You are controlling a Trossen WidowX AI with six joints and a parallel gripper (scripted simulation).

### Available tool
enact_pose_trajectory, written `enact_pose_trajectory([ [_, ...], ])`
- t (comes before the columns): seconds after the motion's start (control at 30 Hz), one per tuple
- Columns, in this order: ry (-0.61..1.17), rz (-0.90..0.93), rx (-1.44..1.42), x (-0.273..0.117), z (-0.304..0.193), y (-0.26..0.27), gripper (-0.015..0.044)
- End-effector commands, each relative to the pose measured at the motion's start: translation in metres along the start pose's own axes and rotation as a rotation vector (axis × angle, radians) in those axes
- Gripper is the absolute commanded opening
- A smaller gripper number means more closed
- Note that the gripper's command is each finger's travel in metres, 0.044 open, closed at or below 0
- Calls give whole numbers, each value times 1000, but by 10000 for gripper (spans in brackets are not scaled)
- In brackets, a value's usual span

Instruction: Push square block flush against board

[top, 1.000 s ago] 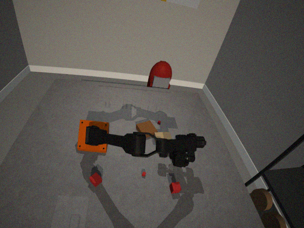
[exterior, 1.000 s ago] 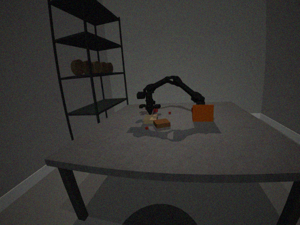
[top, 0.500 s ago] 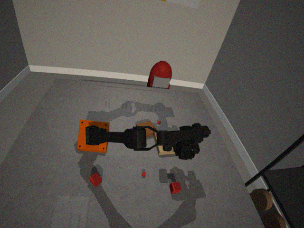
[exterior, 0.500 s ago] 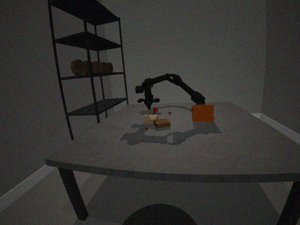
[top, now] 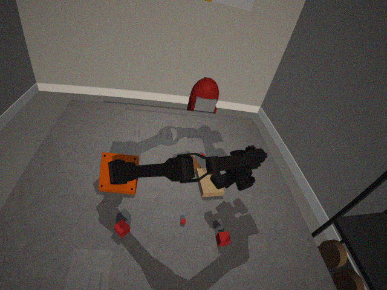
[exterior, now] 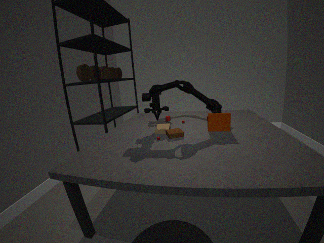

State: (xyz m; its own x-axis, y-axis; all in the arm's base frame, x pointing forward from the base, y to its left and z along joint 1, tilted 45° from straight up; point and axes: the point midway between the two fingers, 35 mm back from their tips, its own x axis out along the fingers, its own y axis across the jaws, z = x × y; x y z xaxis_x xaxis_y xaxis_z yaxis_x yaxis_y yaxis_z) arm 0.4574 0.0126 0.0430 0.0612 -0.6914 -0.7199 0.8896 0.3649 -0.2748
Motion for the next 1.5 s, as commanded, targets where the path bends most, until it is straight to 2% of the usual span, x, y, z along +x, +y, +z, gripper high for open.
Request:
enact_pose_trajectory([
  [0.0, 5, 5, -138, -2, -13, 10, 0],
  [0.9, -2, 14, -1065, 0, -104, 59, 0],
  [1.13, -3, 14, -1115, 0, -109, 61, 0],
  [1.2, -2, 12, -1137, 9, -109, 62, 0],
  [1.33, 4, -2, -1240, 54, -109, 60, 0],
  [1.47, 5, -2, -1245, 56, -109, 60, 0],
])
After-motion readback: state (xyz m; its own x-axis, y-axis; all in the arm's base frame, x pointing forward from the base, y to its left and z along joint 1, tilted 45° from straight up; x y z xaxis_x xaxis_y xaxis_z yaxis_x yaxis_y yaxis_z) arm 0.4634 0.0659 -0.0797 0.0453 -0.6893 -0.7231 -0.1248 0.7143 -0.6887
